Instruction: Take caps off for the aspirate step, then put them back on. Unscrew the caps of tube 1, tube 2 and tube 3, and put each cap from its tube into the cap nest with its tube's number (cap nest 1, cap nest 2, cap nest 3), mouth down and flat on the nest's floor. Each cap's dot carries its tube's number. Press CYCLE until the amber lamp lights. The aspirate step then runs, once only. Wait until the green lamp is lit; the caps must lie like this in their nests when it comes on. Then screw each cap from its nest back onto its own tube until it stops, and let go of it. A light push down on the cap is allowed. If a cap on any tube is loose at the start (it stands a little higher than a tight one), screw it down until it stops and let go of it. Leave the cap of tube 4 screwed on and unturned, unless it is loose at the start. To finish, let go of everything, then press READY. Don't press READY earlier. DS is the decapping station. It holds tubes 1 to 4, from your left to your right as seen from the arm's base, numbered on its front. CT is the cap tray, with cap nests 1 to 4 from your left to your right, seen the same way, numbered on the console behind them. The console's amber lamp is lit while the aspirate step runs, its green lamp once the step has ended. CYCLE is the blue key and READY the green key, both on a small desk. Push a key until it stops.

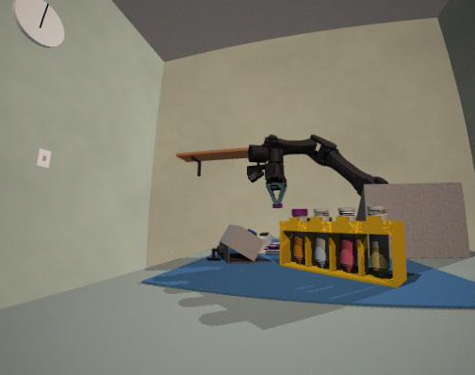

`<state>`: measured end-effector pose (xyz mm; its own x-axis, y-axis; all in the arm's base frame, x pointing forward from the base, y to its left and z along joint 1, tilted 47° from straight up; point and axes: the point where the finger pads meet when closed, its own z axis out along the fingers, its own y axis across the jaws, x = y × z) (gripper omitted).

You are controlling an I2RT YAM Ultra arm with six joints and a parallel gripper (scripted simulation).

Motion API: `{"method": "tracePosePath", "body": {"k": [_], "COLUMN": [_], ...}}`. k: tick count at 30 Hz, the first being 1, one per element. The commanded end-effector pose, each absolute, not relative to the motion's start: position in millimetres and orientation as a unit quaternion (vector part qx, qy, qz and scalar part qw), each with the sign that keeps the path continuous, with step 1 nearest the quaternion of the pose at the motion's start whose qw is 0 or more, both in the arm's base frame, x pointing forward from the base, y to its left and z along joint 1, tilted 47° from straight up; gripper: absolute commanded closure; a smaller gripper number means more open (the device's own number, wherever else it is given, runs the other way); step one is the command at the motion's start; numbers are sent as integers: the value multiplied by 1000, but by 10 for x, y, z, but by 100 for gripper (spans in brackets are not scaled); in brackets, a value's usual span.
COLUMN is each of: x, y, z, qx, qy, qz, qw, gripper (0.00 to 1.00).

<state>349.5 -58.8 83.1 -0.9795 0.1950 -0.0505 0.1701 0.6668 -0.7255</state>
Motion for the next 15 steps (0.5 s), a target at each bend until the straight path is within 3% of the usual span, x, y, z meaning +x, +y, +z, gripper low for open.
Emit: {"method": "tracePosePath", "body": {"k": [1, 15], "x": [3526, 3499], "y": [-479, -734], "z": [864, 626], "qx": [-70, -70], "qy": [-915, -915], "qz": [398, 398], "qw": [12, 12], "gripper": [100, 100]}}
